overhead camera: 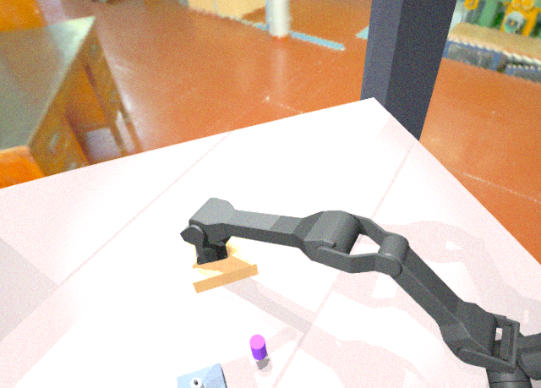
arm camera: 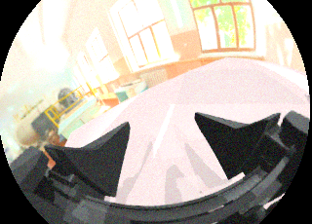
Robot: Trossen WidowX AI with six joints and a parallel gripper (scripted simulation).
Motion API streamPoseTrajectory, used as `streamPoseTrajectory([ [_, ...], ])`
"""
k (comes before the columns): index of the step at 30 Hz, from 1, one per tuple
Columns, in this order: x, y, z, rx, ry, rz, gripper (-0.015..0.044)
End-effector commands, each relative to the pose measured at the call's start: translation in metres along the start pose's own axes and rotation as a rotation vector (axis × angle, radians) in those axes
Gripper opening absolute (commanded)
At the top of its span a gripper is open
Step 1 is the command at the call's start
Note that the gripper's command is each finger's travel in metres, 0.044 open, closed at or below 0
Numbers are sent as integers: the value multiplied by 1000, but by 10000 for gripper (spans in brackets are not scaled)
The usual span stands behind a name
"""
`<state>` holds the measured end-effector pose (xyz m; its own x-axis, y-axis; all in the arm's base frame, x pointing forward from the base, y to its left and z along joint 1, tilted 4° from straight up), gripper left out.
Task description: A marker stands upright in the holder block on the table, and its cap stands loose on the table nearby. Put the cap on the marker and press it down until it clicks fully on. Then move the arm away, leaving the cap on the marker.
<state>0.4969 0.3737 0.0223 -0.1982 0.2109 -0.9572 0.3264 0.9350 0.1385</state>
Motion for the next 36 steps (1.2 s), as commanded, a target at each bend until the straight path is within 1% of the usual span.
streamPoseTrajectory([
  [1,-2,-1,1,0,5,-4,374],
  [6,-39,-38,18,10,146,-110,243],
  [11,-75,-94,23,28,336,-203,237],
  [16,-102,-161,9,50,547,-259,237],
  [19,-113,-203,-9,64,682,-272,237],
  [23,-122,-258,-43,83,867,-265,237],
  [30,-126,-344,-127,113,1198,-181,237],
  [33,-123,-370,-167,123,1328,-120,237],
  [34,-122,-374,-174,125,1350,-108,237],
  [36,-122,-376,-176,125,1358,-104,237],
])
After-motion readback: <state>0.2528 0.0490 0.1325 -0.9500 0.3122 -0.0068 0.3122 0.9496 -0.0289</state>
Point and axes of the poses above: the point midway between the two fingers, 35 mm back from their tips, its own z axis out along the fingers, its own y axis across the jaws, x = y × z, the point moved 3 cm from there along -z, back along the fingers, and after that the axes turned 4 degrees about -z, right-handed, at the moved point
